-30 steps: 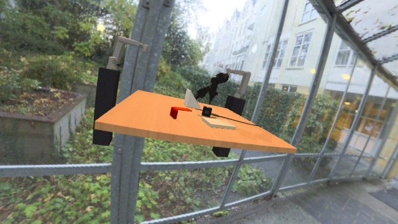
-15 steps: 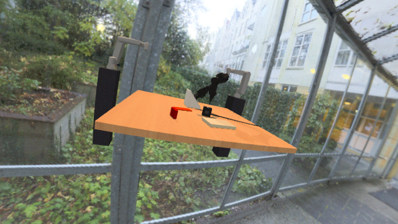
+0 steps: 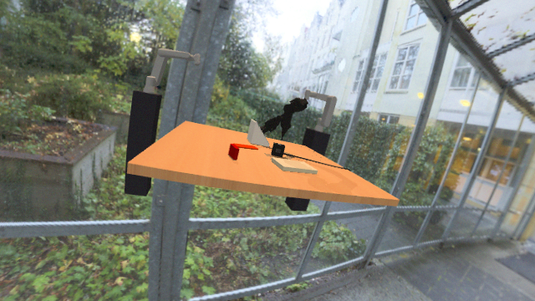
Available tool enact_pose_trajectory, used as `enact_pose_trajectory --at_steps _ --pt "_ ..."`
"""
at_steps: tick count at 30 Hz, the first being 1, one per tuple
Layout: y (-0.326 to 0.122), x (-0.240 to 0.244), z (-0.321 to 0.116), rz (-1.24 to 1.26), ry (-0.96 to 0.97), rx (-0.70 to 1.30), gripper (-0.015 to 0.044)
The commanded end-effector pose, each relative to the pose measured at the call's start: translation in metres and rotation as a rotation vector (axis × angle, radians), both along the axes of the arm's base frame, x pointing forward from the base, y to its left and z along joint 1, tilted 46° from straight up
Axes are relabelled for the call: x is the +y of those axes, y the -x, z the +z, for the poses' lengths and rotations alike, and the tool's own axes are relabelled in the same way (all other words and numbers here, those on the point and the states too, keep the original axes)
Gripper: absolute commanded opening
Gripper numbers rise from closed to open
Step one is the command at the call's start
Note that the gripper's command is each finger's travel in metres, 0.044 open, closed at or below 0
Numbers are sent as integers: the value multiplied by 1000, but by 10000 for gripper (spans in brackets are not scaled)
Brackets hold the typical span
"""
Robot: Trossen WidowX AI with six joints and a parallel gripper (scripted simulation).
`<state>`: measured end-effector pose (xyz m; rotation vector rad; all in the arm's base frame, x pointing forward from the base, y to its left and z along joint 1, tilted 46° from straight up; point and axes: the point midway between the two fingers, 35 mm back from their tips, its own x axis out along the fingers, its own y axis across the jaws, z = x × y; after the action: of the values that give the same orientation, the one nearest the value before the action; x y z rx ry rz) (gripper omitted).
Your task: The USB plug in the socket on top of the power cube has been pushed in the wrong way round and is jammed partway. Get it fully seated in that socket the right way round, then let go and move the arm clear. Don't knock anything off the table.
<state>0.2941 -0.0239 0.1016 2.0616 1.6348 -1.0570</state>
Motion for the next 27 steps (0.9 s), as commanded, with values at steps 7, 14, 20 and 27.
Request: enact_pose_trajectory --at_steps 7,14,20,27 --pt "0 0 -2 5 7 -3 0" --pt "0 0 -3 7 10 -4 0" --pt "0 1 -3 9 12 -5 0" --pt "0 1 -4 12 15 -6 0"
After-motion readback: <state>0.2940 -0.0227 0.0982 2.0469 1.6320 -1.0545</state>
